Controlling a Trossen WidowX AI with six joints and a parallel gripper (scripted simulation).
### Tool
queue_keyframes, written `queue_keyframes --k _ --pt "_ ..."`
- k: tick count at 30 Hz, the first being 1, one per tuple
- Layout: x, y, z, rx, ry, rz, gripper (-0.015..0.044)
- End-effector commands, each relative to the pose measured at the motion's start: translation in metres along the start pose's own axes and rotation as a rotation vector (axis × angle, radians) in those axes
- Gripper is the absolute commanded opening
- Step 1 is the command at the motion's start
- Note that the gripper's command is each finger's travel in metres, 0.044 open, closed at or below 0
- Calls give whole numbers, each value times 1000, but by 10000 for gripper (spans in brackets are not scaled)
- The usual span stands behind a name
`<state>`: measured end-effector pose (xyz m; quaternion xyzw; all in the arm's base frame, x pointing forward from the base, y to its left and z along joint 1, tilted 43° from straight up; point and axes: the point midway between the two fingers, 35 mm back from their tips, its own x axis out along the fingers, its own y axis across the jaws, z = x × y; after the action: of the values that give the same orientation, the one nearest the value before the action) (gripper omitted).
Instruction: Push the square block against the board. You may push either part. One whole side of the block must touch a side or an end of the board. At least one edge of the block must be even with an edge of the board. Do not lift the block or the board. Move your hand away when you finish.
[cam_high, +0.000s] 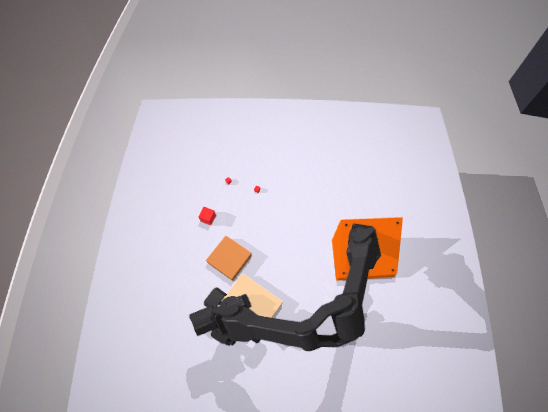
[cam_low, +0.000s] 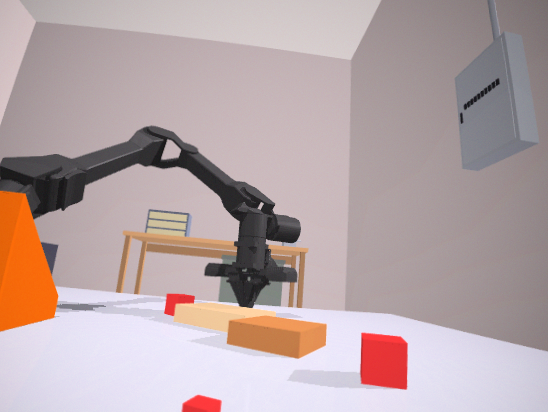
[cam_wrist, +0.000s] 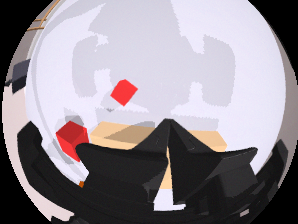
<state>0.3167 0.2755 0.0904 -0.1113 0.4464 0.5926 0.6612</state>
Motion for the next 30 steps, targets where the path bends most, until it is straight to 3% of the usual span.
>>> queue_keyframes --k 1,30 --pt "4 1 -11 8 15 8 0" --pt "4 2 -49 9 17 9 0"
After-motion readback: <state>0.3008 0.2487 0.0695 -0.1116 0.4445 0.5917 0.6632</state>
